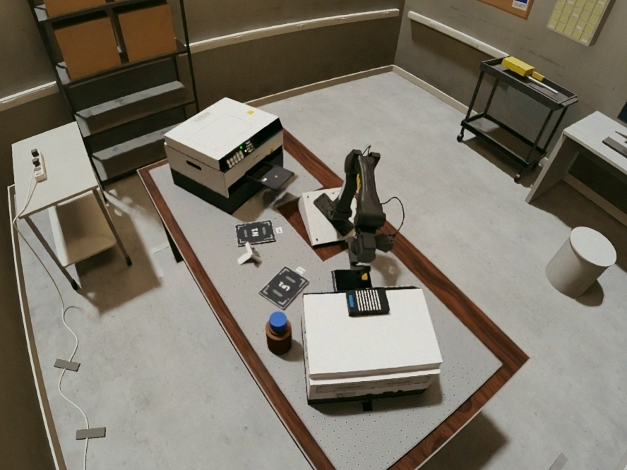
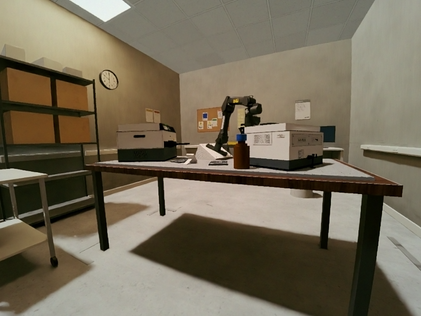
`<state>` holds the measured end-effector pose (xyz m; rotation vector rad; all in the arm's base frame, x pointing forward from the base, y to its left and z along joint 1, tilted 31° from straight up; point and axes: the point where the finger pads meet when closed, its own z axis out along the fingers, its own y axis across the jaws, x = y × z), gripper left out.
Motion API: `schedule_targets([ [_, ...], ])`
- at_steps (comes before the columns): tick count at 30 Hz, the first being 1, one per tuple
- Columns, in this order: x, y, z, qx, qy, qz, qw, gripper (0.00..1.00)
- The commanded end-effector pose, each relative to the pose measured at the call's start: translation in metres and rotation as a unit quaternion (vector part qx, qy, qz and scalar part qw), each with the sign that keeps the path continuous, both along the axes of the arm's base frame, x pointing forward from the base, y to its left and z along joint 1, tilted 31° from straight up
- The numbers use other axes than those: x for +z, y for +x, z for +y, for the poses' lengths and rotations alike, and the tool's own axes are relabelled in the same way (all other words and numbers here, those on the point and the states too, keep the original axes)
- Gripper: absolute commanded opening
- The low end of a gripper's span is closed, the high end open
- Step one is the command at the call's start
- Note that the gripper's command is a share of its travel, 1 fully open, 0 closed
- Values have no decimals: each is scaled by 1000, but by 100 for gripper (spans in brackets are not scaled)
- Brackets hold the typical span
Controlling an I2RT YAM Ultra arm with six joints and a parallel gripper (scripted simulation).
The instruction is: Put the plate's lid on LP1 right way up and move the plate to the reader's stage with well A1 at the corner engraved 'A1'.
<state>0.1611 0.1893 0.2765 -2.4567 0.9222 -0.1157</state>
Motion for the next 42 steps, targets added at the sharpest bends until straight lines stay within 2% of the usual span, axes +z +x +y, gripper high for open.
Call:
schedule_targets([
  [1,4,-1,3,-1,17,-14,1000,100],
  [7,-1,0,5,-1,17,-14,1000,100],
  [8,7,2,7,-2,26,-22,999,100],
  [9,-3,1,6,-1,17,-13,1000,100],
  [22,-18,6,14,-1,17,-13,1000,100],
  [24,-18,6,14,-1,17,-13,1000,100],
  [25,-8,9,16,-3,28,-23,999,100],
  [26,-21,7,15,-2,16,-12,1000,100],
  [39,-40,13,25,-1,10,-6,1000,100],
  [41,-40,13,25,-1,10,-6,1000,100],
  [42,-27,17,29,-3,24,-18,1000,100],
])
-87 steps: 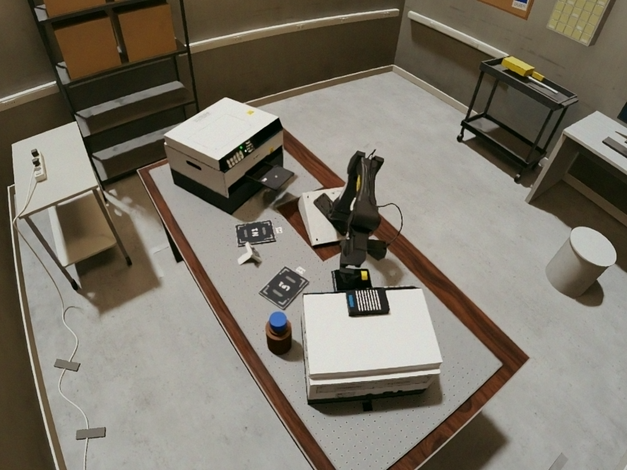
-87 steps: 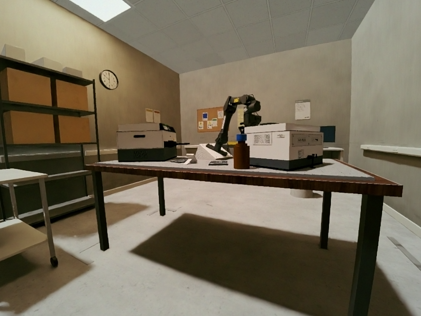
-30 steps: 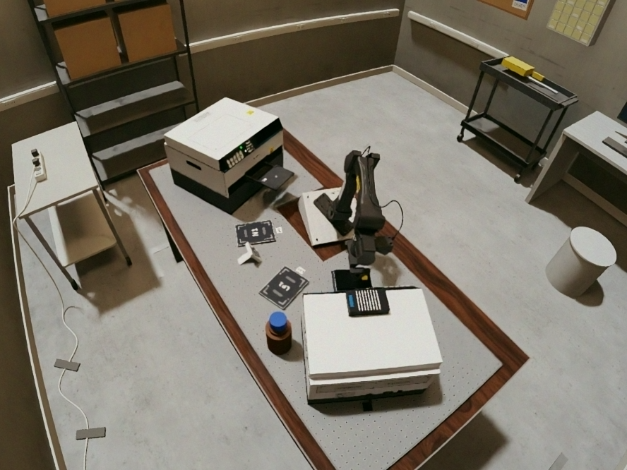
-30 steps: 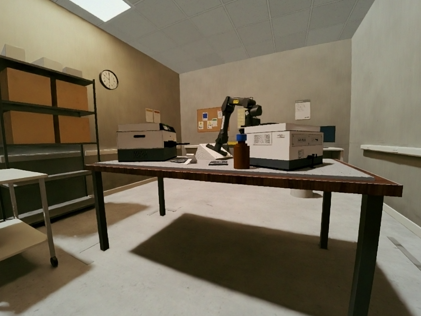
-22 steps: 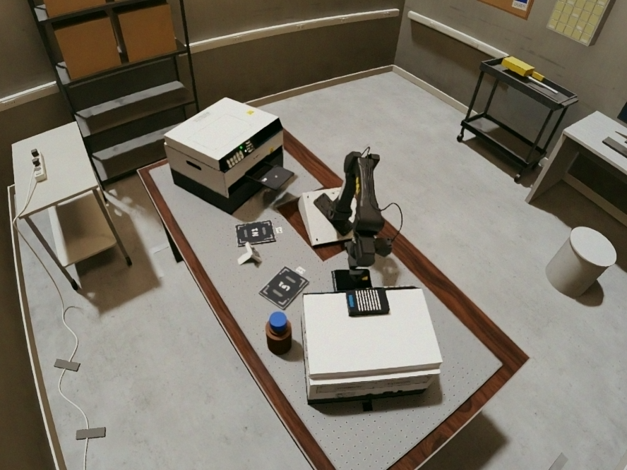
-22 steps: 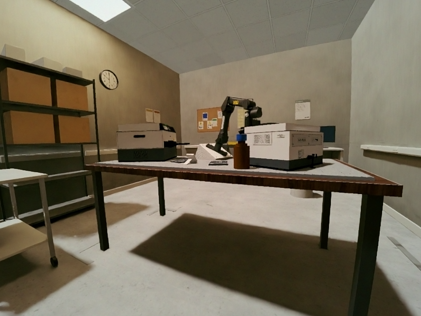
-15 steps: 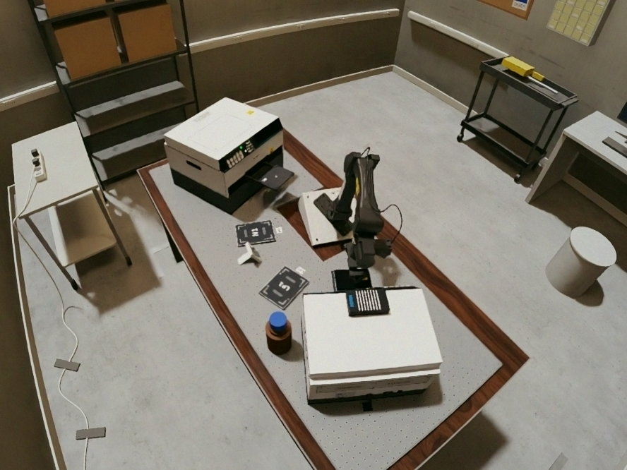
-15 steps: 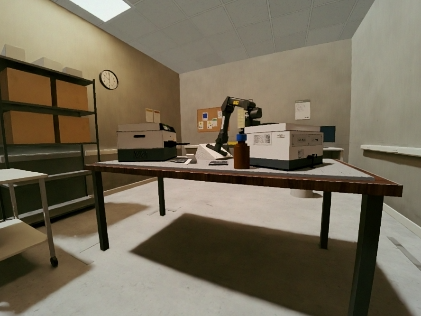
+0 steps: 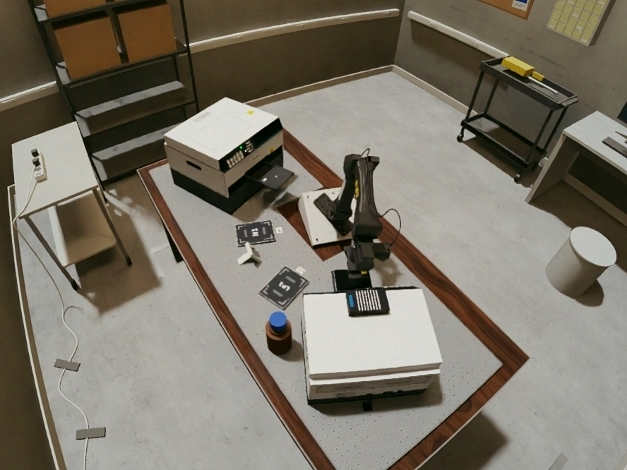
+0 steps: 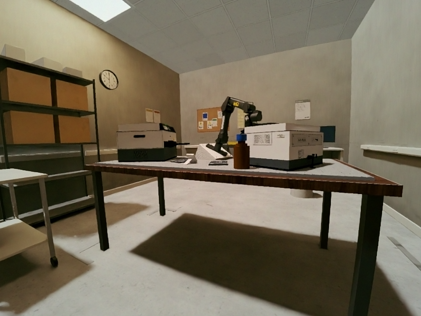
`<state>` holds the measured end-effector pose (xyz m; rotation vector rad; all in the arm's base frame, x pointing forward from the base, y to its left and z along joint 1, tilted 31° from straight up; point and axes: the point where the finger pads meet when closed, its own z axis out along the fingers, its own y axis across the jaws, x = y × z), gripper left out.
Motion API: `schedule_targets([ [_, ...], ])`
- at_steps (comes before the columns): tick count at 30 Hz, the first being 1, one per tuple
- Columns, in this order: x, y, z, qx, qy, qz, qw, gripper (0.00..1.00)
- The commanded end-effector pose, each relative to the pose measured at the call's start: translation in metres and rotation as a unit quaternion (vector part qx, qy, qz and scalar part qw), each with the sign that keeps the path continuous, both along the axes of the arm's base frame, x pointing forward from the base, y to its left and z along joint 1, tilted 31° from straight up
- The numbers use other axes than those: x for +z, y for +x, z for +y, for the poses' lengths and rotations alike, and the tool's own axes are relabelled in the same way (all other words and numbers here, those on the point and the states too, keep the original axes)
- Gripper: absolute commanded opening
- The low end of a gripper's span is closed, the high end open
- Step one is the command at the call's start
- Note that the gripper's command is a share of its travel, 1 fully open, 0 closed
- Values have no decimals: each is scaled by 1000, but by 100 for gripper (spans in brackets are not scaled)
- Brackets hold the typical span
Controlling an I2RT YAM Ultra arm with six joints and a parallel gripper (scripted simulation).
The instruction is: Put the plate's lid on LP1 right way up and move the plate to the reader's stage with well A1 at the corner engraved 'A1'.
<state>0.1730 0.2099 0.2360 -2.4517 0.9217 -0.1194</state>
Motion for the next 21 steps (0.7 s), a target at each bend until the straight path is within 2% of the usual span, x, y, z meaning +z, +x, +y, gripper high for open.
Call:
schedule_targets([
  [1,2,3,7,-1,11,-6,1000,100],
  [4,-7,3,8,0,6,-2,1000,100],
  [16,-17,6,13,-1,7,-4,1000,100],
  [17,4,8,16,-1,32,-25,999,100],
  [18,-10,8,12,-2,12,-9,1000,100],
  [21,-10,8,12,-2,12,-9,1000,100],
])
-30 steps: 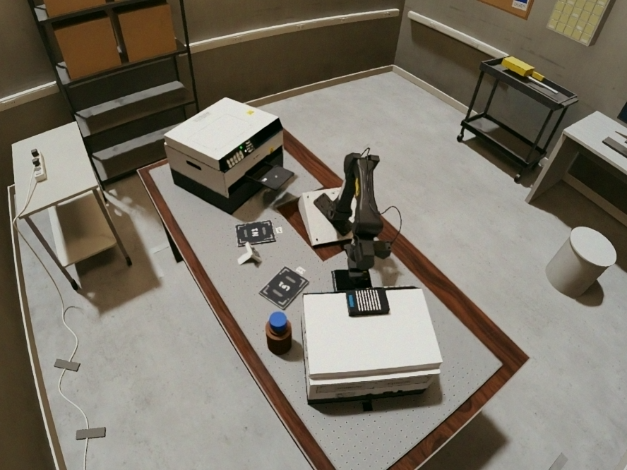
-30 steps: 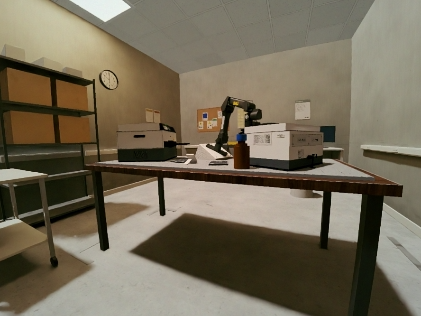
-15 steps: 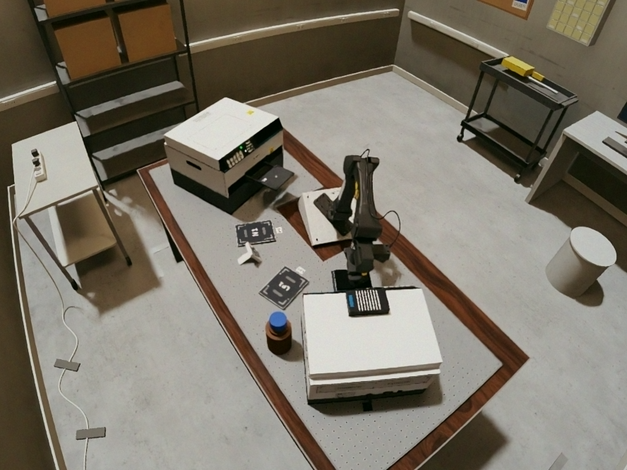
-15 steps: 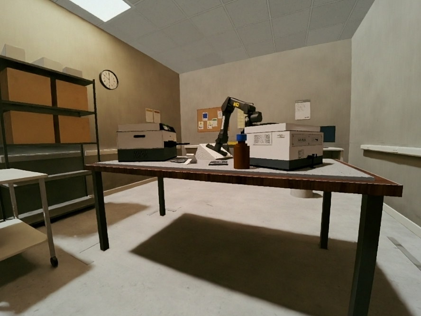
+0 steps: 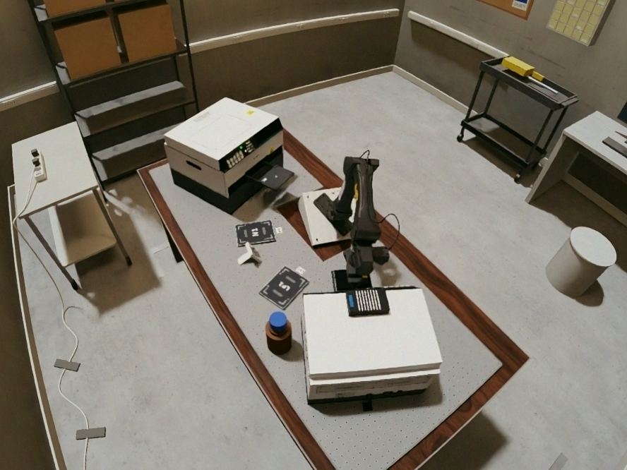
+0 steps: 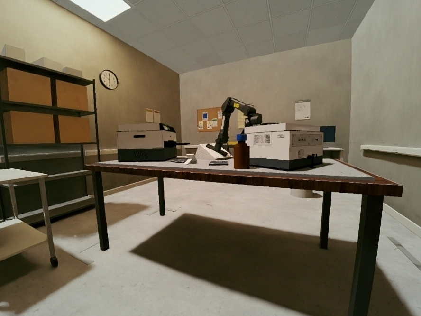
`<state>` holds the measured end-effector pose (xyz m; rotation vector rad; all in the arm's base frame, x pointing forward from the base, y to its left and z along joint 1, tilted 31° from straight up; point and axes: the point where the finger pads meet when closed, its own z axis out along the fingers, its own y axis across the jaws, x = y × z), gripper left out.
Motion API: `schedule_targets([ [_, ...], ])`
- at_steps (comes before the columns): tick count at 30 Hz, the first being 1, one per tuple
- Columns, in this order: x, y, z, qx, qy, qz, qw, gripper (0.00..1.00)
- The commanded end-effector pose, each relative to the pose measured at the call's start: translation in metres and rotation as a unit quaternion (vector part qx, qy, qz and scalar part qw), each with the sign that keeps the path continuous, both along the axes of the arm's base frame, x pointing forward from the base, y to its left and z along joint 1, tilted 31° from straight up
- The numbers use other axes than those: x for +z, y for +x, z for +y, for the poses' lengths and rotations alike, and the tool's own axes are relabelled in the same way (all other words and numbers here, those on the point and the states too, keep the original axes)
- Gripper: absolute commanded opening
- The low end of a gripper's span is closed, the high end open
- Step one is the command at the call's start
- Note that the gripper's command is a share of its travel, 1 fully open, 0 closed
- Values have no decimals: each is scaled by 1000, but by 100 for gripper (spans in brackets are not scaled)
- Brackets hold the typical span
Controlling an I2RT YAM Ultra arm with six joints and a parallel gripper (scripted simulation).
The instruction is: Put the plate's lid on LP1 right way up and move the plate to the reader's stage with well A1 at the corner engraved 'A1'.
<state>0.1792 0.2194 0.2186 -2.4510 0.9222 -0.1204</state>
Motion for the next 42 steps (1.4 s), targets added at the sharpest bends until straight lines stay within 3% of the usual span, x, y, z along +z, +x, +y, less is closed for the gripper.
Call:
schedule_targets([
  [1,7,1,2,-1,11,-8,1000,100],
  [2,7,1,2,-1,11,-8,1000,100],
  [3,21,3,7,-1,31,-24,999,100],
  [7,1,0,5,0,12,-7,1000,100],
  [10,-3,1,6,0,8,-3,1000,100],
  [12,-3,1,6,0,8,-3,1000,100],
  [13,12,6,10,-2,24,-16,1000,100],
  [20,-7,1,8,0,8,-3,1000,100],
  [34,-1,4,7,-1,11,-8,1000,100],
  [42,-1,4,7,-1,11,-8,1000,94],
])
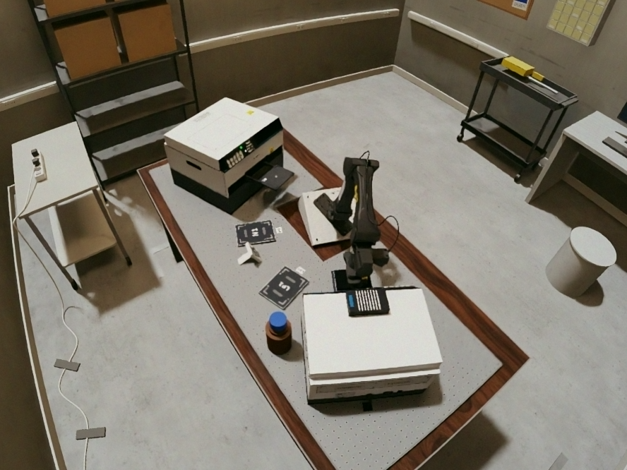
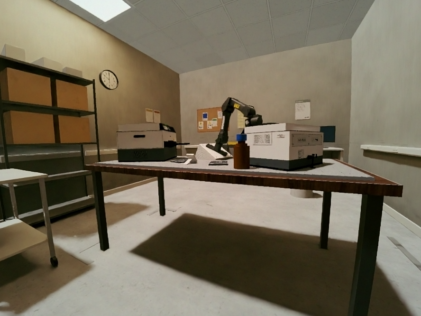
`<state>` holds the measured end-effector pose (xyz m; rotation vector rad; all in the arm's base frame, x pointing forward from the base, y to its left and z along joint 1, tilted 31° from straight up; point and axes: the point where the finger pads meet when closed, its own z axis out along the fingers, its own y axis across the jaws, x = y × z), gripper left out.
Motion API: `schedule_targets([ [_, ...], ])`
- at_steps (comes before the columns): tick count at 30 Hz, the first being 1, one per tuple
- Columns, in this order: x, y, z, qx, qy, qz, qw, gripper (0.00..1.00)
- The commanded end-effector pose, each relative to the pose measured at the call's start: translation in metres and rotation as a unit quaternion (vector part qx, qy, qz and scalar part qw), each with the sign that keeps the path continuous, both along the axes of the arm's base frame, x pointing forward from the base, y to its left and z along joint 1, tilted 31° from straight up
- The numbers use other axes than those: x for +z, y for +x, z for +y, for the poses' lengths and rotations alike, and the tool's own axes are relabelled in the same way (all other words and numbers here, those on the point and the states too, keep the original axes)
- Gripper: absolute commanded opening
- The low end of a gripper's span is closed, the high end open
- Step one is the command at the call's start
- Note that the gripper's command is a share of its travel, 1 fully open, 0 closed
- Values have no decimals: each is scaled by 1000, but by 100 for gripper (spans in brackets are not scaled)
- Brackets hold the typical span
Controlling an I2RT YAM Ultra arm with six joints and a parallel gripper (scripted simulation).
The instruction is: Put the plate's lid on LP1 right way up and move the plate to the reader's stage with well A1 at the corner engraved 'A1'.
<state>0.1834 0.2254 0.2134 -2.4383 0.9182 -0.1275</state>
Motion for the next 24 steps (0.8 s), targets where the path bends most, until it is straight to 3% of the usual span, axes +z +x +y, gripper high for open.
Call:
schedule_targets([
  [1,4,0,1,-1,6,-4,1000,94],
  [15,4,0,1,-1,6,-4,1000,85],
  [24,4,0,1,-1,6,-4,1000,85],
])
